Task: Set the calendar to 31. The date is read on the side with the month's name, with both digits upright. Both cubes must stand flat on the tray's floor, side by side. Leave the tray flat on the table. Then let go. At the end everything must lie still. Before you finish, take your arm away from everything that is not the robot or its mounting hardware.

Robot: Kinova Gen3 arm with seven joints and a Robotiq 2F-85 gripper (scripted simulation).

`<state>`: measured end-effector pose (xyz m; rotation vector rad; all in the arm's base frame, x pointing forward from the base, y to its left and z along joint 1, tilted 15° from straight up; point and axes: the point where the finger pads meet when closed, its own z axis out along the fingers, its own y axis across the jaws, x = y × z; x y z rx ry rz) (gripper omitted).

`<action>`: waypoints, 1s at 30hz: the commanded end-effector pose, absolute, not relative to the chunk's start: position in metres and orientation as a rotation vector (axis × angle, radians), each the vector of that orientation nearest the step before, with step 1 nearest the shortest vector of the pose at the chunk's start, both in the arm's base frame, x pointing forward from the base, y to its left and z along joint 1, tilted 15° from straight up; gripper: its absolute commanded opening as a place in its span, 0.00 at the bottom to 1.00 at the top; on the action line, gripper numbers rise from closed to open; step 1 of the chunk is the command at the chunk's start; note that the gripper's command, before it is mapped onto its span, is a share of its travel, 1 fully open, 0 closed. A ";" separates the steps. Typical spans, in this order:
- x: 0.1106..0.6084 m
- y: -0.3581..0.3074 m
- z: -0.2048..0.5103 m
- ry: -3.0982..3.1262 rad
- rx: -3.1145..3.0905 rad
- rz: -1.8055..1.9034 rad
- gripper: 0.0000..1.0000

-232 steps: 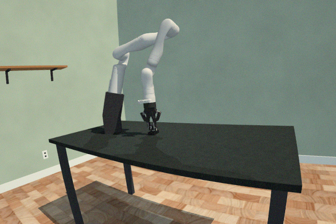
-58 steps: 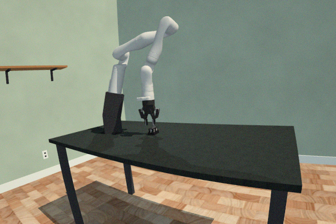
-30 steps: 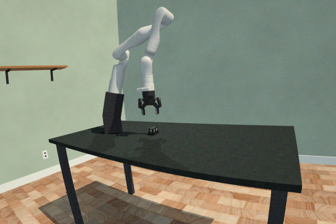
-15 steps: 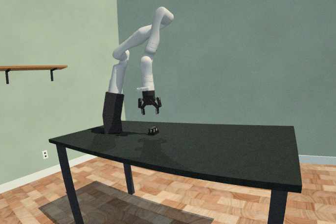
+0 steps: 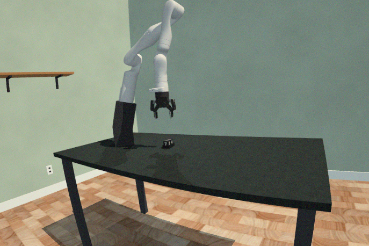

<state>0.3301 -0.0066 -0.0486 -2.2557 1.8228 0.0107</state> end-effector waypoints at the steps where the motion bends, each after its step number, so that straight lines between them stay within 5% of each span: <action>1: 0.337 -0.012 -0.035 1.828 -2.235 -0.015 1.00; 30: 0.334 -0.015 -0.021 1.828 -2.235 -0.015 1.00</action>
